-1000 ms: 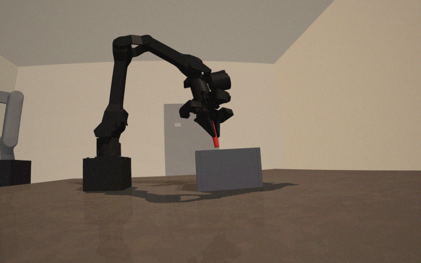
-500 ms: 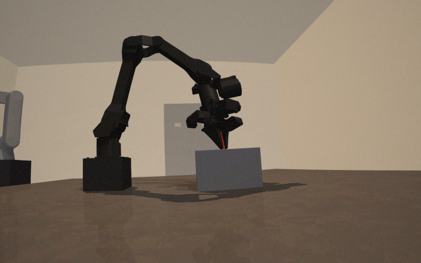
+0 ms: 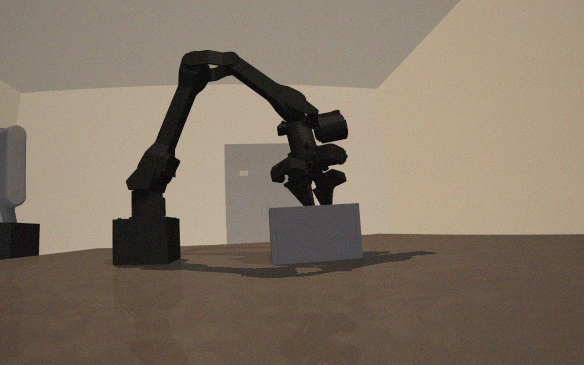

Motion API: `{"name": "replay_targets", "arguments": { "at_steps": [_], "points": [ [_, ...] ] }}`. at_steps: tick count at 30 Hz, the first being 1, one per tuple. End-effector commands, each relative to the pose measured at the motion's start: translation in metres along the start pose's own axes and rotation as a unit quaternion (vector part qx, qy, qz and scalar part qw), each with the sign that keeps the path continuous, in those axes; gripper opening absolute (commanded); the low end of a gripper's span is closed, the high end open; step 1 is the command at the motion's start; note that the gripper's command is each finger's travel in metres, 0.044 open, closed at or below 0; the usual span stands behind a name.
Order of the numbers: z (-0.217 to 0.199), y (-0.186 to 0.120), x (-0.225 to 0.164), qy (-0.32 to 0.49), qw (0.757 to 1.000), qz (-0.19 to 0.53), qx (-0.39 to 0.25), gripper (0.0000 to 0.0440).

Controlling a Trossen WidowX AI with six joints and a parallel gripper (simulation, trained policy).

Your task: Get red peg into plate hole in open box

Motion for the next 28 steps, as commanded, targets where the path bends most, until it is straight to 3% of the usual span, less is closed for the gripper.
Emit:
{"name": "replay_targets", "arguments": {
  "at_steps": [1, 8, 19, 28],
  "points": [
    [0.003, 0.001, 0.011, -0.007, 1.000, -0.008, -0.002, 0.0312],
    [0.008, 0.001, 0.033, -0.011, 0.999, -0.034, 0.001, 0.0440],
    [0.004, -0.006, 0.070, 0.011, 0.995, -0.094, 0.009, 0.0440],
    [0.004, -0.006, 0.071, 0.011, 0.995, -0.095, 0.009, 0.0440]
  ]
}}
Point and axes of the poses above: the point midway between the two fingers, 35 mm back from their tips, its own y axis out along the fingers, its own z axis across the jaws, x = y × z, the point moved 8 cm from there along -y, back along the fingers, and after that the axes turned 3 degrees about -y, right-handed, at the moved point
